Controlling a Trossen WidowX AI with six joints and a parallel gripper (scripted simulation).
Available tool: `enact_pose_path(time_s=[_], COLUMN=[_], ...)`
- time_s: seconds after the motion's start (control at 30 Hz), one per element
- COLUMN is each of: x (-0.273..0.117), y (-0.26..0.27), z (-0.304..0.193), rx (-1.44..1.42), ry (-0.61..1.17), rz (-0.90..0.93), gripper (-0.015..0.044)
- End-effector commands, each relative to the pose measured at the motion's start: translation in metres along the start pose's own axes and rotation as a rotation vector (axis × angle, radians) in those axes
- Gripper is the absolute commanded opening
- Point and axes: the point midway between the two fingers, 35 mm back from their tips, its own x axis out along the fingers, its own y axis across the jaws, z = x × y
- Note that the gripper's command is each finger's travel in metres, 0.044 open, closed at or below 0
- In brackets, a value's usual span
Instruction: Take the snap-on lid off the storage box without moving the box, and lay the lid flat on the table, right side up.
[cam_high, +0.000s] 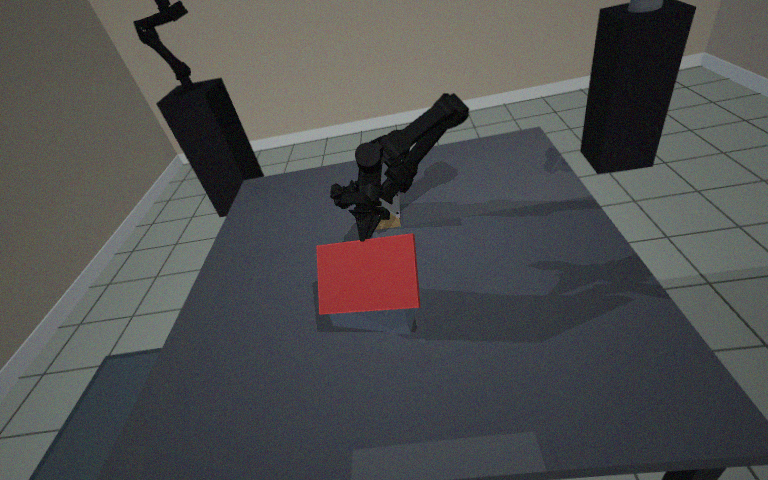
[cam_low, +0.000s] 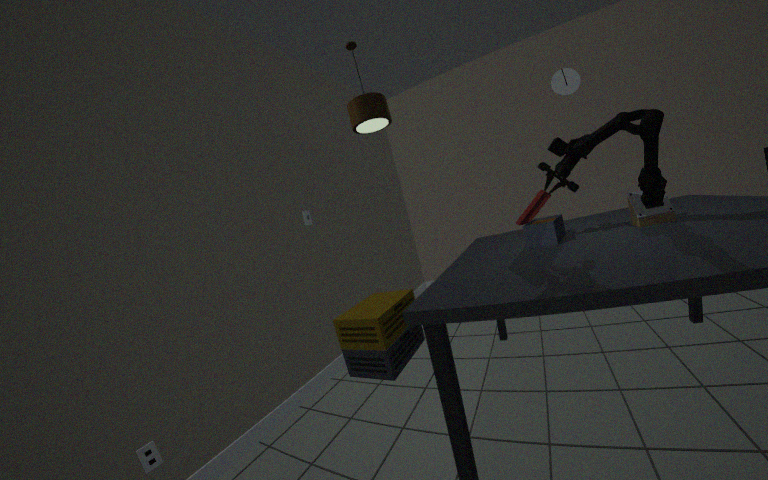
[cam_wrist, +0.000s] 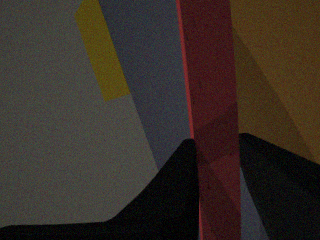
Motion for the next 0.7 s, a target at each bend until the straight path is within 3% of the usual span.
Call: enact_pose_path(time_s=[0.0, 0.67], x=[-0.006, -0.02], y=[0.01, 0.026], z=[-0.001, -0.001], rx=[-0.01, -0.01], ry=[0.003, 0.002], rz=[0.013, 0.013], gripper=[0.0, 0.0])
